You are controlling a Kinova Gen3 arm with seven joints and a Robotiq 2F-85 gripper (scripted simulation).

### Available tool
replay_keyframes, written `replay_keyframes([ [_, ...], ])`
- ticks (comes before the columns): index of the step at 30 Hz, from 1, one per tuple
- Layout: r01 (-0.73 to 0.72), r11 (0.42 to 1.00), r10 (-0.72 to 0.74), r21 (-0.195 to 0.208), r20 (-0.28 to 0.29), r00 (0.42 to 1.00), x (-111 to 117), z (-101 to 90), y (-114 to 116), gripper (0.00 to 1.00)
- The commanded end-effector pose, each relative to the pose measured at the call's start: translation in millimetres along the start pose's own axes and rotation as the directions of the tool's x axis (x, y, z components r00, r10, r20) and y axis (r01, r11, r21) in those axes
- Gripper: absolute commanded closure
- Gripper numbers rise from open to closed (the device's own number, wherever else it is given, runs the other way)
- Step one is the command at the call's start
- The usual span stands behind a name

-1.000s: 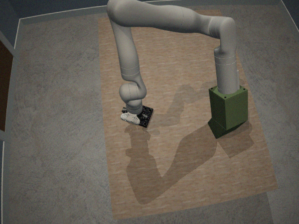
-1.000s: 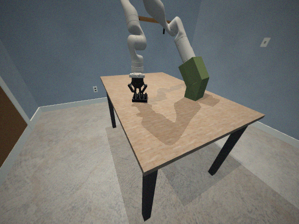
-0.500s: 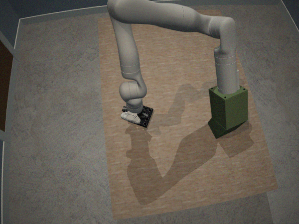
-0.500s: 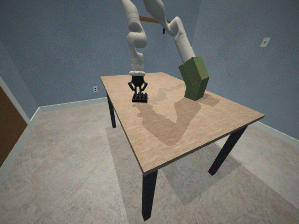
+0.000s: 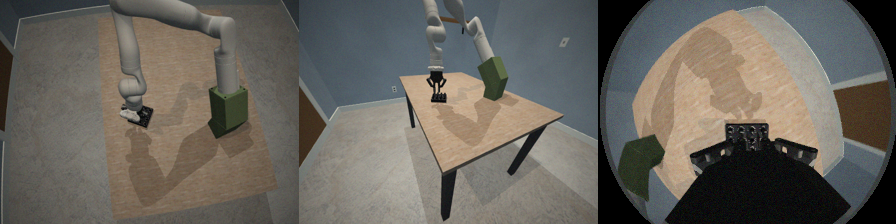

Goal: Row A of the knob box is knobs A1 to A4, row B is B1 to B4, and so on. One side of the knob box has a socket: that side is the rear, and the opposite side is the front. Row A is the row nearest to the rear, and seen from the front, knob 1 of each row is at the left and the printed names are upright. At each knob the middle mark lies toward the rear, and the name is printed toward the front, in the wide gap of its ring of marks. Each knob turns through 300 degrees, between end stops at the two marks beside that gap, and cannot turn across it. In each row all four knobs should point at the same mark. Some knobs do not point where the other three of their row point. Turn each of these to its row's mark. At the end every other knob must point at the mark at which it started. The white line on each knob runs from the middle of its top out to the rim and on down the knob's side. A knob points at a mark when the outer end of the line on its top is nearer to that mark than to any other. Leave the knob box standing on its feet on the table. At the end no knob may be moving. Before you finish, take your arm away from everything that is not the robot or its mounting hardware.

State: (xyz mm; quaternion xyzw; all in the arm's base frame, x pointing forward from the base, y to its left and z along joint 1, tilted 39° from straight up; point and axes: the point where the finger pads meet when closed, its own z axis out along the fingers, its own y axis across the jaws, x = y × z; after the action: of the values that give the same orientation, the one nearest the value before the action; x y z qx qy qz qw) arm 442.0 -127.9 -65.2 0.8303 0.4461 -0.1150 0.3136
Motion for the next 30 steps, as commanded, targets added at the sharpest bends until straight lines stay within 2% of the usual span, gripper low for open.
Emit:
replay_keyframes([
  [1,-0.001,1.0,0.001,-0.002,-0.003,1.0,0.9,-1.5,1.0,0.81],
  [19,-0.022,1.0,0.022,0.0,-0.001,1.0,0.3,-1.5,0.4,0.81],
  [30,-0.189,0.982,0.189,0.011,0.016,0.982,-3.8,-1.2,-4.6,0.81],
])
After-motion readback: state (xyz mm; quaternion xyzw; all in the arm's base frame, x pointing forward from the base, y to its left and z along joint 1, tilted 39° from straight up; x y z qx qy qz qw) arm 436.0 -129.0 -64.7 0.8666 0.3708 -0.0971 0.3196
